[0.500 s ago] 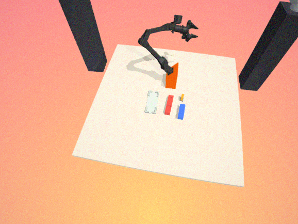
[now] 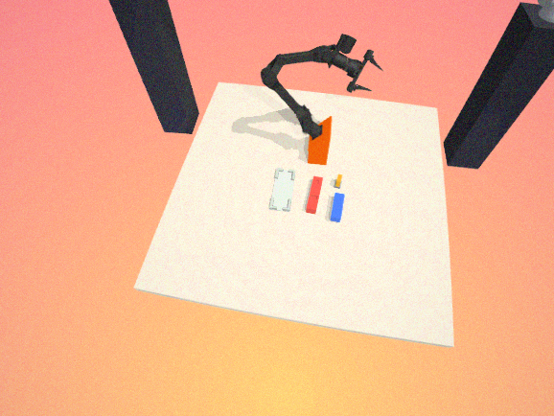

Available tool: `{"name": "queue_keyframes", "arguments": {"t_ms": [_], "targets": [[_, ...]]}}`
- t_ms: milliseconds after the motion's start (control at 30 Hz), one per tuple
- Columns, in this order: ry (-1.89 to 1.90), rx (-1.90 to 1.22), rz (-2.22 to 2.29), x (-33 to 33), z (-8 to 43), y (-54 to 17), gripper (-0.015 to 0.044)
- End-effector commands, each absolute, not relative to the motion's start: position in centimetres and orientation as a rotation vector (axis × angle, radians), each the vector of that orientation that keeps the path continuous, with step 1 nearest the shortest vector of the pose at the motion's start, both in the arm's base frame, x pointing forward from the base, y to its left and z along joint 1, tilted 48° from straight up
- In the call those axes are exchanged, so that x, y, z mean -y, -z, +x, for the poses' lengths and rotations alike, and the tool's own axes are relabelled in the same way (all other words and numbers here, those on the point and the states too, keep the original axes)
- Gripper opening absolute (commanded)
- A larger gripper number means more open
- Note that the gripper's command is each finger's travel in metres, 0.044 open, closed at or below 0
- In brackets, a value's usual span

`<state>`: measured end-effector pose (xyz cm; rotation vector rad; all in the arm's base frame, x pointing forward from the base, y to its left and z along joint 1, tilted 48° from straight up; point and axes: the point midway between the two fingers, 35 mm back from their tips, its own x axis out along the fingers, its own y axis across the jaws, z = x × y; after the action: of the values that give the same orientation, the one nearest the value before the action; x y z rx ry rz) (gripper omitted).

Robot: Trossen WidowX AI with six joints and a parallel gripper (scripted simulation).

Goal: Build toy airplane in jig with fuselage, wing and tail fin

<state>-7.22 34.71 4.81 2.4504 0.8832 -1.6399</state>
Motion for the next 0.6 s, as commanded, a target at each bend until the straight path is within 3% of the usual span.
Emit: {"name": "queue_keyframes", "arguments": {"t_ms": [0, 300, 567], "targets": [[1.821, -0.342, 2.803, -34.6, 0.1, -3.7, 0.044], [1.874, 0.72, 3.238, -31.1, 10.8, -2.4, 0.044], [1.529, 1.872, 3.405, -25.5, 18.7, -1.6, 0.044]]}}
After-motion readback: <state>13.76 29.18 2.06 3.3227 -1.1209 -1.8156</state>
